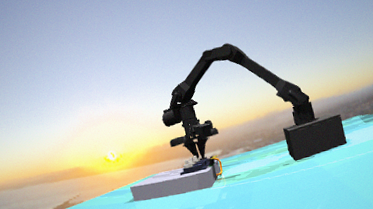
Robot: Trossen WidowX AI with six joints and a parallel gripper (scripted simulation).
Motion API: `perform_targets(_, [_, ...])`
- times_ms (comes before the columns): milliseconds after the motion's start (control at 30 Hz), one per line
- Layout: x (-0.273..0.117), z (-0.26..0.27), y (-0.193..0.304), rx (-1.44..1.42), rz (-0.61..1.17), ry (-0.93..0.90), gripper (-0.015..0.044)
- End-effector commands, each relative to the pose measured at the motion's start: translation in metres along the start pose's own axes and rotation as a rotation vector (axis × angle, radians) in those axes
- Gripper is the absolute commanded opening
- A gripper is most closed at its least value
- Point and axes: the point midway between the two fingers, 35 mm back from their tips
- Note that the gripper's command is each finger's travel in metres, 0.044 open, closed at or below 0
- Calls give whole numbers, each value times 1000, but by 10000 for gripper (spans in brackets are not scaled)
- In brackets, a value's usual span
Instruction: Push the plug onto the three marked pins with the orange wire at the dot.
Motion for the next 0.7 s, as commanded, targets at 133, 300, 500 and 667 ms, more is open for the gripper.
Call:
perform_targets(133, [-40, -1, 2, -4, 23, 15, 0])
perform_targets(300, [-41, -4, -4, 69, 22, 16, 0])
perform_targets(500, [-44, -10, -21, 245, 19, 18, 0])
perform_targets(667, [-46, -14, -35, 394, 17, 20, 0])
Point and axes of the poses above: the point midway between the two fingers, 35 mm back from their tips, its own x axis out along the fingers, its own z axis across the jaws, y = z × x, and after that the axes turned 1 degree about -x, right-handed
